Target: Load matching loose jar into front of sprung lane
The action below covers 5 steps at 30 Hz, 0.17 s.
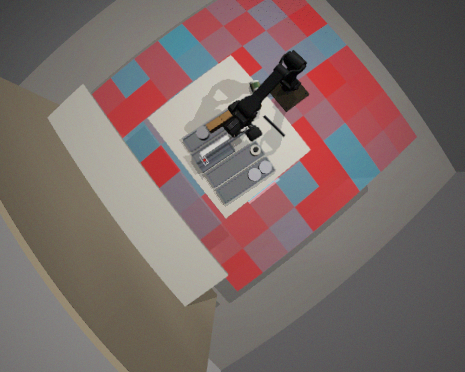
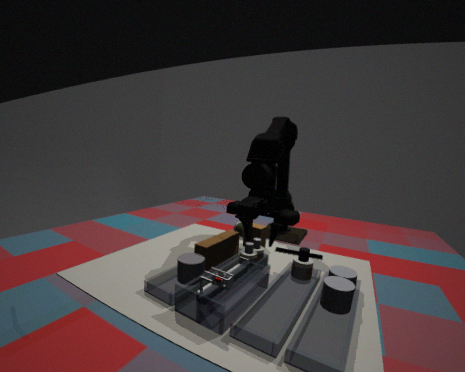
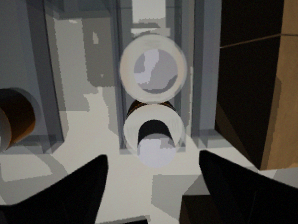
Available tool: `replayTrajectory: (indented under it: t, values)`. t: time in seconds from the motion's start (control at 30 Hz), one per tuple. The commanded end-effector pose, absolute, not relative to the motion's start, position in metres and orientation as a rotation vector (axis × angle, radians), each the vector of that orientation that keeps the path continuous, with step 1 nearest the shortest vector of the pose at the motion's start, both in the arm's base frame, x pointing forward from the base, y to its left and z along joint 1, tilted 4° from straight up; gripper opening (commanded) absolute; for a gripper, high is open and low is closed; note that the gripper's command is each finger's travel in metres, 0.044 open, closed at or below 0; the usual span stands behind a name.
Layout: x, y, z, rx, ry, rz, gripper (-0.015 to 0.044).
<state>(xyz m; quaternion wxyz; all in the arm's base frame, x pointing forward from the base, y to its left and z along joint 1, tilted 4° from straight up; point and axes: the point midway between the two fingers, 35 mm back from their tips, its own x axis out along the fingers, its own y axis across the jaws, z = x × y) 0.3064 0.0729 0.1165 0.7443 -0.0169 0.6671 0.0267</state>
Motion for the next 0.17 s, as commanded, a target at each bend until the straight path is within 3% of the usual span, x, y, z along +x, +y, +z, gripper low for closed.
replayTrajectory:
  t: [0.0, 0.13]
  values:
    - [0.29, 0.073, 0.115, -0.038, 1.467, 0.055, 0.0299]
    - [0.275, 0.072, 0.113, -0.038, 1.468, 0.055, 0.0299]
